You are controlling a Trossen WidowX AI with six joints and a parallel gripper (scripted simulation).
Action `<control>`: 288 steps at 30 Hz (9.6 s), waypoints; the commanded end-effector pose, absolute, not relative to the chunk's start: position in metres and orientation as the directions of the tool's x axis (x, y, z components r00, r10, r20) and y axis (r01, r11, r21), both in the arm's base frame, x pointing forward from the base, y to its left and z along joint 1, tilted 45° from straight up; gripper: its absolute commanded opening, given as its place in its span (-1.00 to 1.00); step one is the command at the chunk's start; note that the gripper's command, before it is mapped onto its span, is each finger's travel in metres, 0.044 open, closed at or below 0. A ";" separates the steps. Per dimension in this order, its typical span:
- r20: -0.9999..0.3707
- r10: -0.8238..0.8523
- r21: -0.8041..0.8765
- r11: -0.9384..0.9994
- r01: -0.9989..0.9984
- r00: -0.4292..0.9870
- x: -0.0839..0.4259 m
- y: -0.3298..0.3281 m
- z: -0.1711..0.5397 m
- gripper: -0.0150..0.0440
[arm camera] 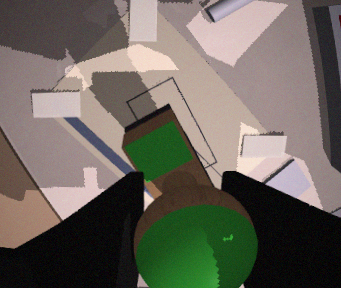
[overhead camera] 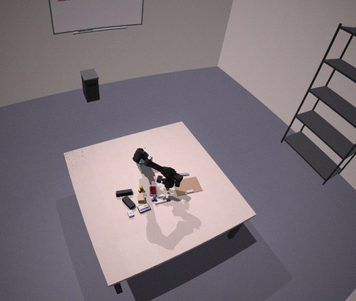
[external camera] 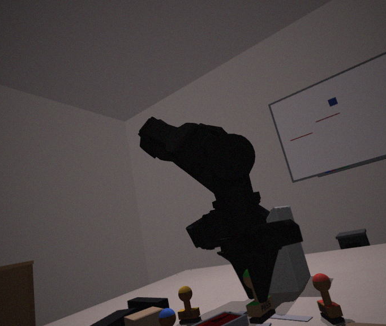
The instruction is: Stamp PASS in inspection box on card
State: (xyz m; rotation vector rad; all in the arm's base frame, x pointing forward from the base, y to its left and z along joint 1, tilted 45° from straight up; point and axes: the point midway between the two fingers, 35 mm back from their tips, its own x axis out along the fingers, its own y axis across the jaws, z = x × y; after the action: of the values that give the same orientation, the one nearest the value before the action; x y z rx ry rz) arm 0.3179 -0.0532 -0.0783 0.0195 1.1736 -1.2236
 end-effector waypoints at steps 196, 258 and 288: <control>-0.691 -0.712 -0.553 0.409 0.726 -0.124 0.317 -0.051 -0.075 -0.49; -0.685 -0.718 -0.556 0.403 0.727 -0.126 0.317 -0.180 0.057 -0.49; -0.682 -0.721 -0.558 0.401 0.726 -0.126 0.310 -0.211 0.027 -0.49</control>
State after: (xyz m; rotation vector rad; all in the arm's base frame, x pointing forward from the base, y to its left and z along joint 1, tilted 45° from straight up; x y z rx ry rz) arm 0.3115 -0.2096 0.0292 0.0070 1.1532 -1.2411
